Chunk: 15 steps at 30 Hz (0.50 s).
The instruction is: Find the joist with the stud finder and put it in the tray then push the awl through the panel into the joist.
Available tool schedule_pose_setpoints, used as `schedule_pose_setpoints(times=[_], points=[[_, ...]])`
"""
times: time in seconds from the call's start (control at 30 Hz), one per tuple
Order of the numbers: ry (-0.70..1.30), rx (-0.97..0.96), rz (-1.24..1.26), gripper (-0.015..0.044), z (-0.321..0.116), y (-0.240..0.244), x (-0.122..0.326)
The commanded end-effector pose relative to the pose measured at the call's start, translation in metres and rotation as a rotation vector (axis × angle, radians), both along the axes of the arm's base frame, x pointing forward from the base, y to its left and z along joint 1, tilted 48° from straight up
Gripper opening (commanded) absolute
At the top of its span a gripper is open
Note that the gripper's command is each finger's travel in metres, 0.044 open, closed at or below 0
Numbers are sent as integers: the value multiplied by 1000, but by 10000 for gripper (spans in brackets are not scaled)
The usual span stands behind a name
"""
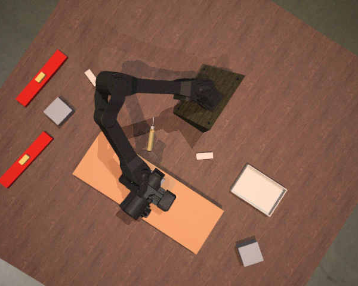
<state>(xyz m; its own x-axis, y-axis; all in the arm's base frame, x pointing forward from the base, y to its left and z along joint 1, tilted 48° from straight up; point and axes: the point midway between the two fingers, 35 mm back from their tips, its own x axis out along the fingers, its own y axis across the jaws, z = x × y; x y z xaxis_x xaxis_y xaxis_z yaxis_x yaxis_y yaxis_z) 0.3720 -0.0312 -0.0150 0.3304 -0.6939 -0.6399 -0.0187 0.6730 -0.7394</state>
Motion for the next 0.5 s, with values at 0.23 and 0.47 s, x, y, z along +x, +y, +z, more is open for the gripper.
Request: schedule_pose_setpoints(times=[0.23,0.47], points=[[-1,1,0,0,-29,26,0],[-1,3,0,0,-47,43,-1]])
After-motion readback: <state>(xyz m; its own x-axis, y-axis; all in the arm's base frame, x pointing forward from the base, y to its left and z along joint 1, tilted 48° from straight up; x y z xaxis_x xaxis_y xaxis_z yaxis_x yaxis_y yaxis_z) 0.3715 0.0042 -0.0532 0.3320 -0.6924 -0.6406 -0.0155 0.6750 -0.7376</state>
